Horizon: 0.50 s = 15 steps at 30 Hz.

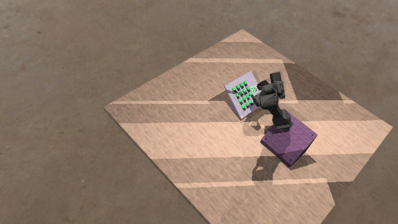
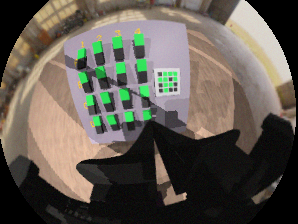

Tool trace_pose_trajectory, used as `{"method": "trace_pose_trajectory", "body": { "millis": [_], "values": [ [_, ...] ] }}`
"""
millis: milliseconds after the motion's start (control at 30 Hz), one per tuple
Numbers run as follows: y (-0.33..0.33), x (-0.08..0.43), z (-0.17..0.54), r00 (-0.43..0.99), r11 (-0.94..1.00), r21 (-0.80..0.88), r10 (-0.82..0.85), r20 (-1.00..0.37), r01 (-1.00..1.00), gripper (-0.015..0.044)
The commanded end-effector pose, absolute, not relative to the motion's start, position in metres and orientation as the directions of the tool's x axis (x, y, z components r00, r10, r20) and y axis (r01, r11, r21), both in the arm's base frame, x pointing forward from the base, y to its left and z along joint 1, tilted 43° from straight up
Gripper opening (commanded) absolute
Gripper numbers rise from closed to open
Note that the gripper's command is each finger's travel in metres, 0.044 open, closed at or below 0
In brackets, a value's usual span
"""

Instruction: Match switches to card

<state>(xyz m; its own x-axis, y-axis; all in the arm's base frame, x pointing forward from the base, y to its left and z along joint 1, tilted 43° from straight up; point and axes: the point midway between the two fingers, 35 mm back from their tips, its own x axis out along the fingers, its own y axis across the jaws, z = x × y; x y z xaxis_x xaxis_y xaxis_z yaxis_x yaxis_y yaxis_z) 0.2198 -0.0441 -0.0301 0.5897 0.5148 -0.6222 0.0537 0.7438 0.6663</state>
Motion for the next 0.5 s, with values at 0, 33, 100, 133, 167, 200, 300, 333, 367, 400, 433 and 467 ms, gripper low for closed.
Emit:
{"method": "trace_pose_trajectory", "body": {
  "millis": [0, 33, 100, 133, 167, 200, 300, 333, 367, 400, 433, 467],
  "values": [
    [-0.0358, 0.2243, -0.0386, 0.58, 0.738, 0.672, 0.522, -0.626, 0.061, 0.0],
    [-0.0358, 0.2243, -0.0386, 0.58, 0.738, 0.672, 0.522, -0.626, 0.061, 0.0],
    [-0.0358, 0.2243, -0.0386, 0.58, 0.738, 0.672, 0.522, -0.626, 0.061, 0.0],
    [-0.0358, 0.2243, -0.0386, 0.58, 0.738, 0.672, 0.522, -0.626, 0.061, 0.0],
    [-0.0354, 0.2248, -0.0391, 0.58, 0.738, 0.672, 0.522, -0.626, 0.061, 0.0],
    [-0.0342, 0.2262, -0.0405, 0.58, 0.738, 0.672, 0.522, -0.626, 0.061, 0.0],
    [-0.0304, 0.2301, -0.0443, 0.581, 0.737, 0.673, 0.523, -0.624, 0.061, 0.0],
    [-0.0303, 0.2303, -0.0445, 0.581, 0.737, 0.673, 0.523, -0.624, 0.061, 0.0],
    [-0.0301, 0.2306, -0.0448, 0.58, 0.737, 0.673, 0.522, -0.625, 0.061, 0.0],
    [-0.0297, 0.231, -0.0453, 0.58, 0.737, 0.673, 0.522, -0.625, 0.061, 0.0],
    [-0.0293, 0.2316, -0.0459, 0.58, 0.737, 0.673, 0.522, -0.625, 0.061, 0.0],
    [-0.0287, 0.2323, -0.0467, 0.58, 0.737, 0.673, 0.522, -0.625, 0.061, 0.0]
  ]
}}
